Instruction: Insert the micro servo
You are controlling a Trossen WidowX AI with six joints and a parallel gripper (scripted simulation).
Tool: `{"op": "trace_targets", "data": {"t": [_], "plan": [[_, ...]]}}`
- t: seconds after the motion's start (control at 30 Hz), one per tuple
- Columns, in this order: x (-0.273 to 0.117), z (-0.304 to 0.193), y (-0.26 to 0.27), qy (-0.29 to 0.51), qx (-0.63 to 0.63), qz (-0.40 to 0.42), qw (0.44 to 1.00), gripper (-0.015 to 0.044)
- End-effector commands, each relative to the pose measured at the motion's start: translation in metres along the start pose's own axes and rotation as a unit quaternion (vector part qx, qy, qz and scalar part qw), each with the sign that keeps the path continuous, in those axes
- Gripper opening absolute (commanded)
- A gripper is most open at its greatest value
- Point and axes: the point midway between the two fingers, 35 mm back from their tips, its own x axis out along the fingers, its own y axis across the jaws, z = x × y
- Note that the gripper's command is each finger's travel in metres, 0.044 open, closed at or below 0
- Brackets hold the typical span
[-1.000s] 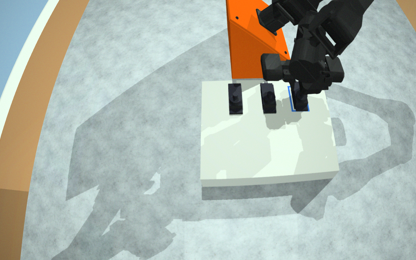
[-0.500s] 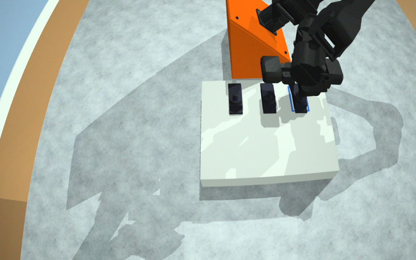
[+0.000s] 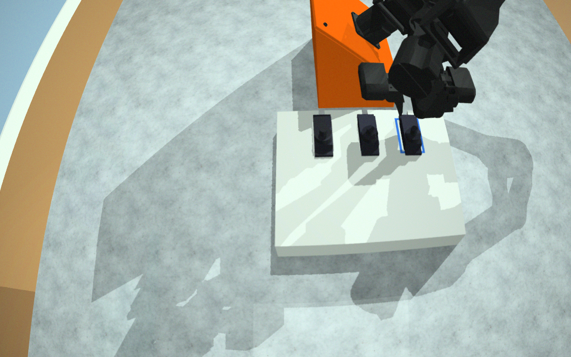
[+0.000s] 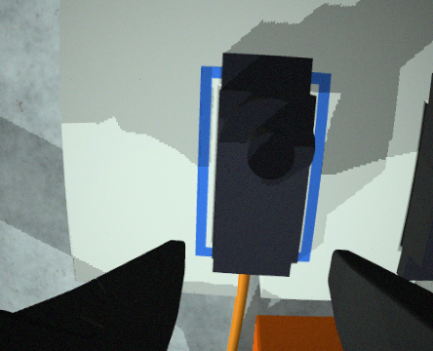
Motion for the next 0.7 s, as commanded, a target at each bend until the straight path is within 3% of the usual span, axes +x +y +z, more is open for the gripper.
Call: {"op": "trace_targets", "data": {"t": [0.0,0.23,0.43,0.67], "plan": [[-0.005,0.009,0.0,0.0,0.001,0.0,1.0,0.0266],[-0.04,0.065,0.001,-0.001,-0.003,-0.004,1.0,0.044],[-0.067,0.109,0.001,-0.002,-0.005,-0.004,1.0,0.044],[-0.091,0.107,0.002,-0.004,-0.006,-0.004,1.0,0.044]]}}
